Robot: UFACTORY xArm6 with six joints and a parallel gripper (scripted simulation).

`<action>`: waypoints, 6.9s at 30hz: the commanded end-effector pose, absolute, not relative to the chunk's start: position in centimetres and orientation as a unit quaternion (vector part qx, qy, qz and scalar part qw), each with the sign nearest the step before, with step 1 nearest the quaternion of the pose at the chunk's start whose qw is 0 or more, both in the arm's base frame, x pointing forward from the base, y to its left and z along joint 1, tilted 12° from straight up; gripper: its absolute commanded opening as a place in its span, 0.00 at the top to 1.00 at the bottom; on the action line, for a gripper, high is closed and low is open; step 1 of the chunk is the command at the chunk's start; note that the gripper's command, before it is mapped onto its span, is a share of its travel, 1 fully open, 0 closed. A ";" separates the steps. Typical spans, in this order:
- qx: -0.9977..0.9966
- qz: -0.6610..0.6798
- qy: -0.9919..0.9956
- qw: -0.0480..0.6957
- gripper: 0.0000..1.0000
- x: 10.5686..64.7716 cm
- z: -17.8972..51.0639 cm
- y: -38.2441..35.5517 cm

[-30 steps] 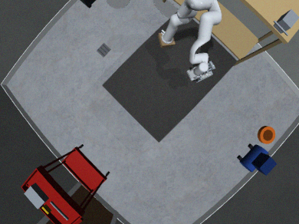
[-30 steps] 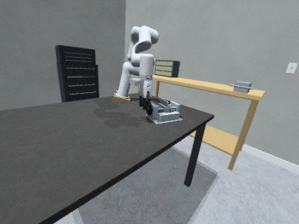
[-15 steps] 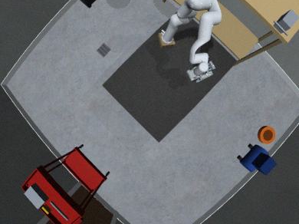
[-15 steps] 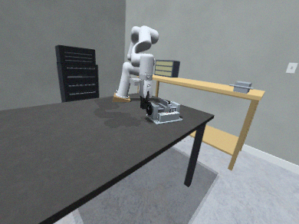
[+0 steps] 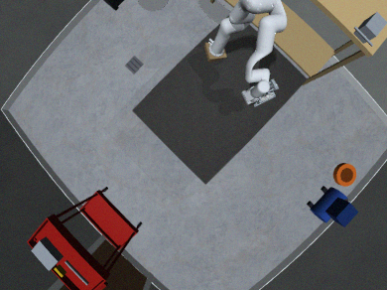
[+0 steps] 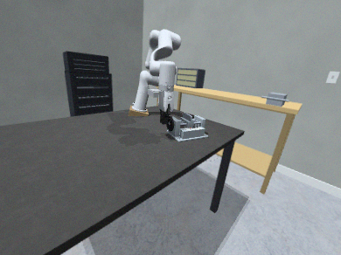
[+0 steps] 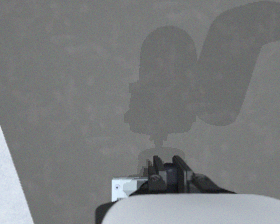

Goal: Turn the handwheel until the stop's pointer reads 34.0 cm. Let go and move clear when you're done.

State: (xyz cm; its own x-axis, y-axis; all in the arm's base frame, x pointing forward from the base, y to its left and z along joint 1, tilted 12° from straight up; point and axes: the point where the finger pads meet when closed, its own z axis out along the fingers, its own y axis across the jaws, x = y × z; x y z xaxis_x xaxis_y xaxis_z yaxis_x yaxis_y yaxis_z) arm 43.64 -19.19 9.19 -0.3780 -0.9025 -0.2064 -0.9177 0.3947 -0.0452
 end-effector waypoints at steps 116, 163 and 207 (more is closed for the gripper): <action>-0.549 0.037 0.829 0.100 0.94 42.6 9.4 -18.8; -0.549 0.037 0.829 0.100 0.94 41.0 8.1 -17.8; -0.549 0.037 0.829 0.100 0.94 41.5 4.7 -17.3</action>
State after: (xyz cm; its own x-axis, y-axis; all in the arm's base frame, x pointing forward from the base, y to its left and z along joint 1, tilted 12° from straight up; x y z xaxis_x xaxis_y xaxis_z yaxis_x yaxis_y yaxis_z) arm 41.23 -17.22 4.95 -0.3779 -0.9026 -0.2061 -0.9176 0.3948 -0.0466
